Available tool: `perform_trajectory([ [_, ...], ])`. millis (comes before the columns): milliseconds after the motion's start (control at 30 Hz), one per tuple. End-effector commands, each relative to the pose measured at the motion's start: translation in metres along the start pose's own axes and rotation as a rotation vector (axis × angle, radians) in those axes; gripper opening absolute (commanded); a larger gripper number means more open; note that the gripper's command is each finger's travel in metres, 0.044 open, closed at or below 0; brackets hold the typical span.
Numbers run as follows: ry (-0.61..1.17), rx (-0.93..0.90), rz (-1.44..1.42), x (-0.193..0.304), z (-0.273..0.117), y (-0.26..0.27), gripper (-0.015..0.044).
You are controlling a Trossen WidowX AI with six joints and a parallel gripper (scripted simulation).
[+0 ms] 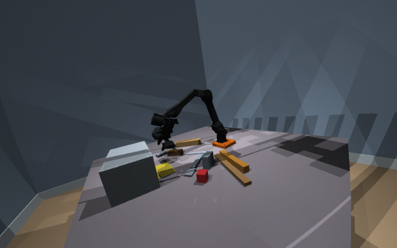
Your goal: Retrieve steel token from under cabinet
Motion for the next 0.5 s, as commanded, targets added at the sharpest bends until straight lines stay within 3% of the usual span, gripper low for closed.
perform_trajectory([
  [0, 0.056, -0.054, 0.095, 0.004, 0.004, -0.008, 0.0270],
  [467, 0.264, -0.202, 0.439, 0.023, 0.003, -0.036, 0.0270],
])
Point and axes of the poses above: the point midway between the two fingers, 35 mm back from their tips, its own z axis out along the fingers, its own y axis across the jaws, x = y × z, the point moved 5 cm from there along -z, back along the fingers, and after that the axes turned 6 degrees about z, right-handed, at the moved point
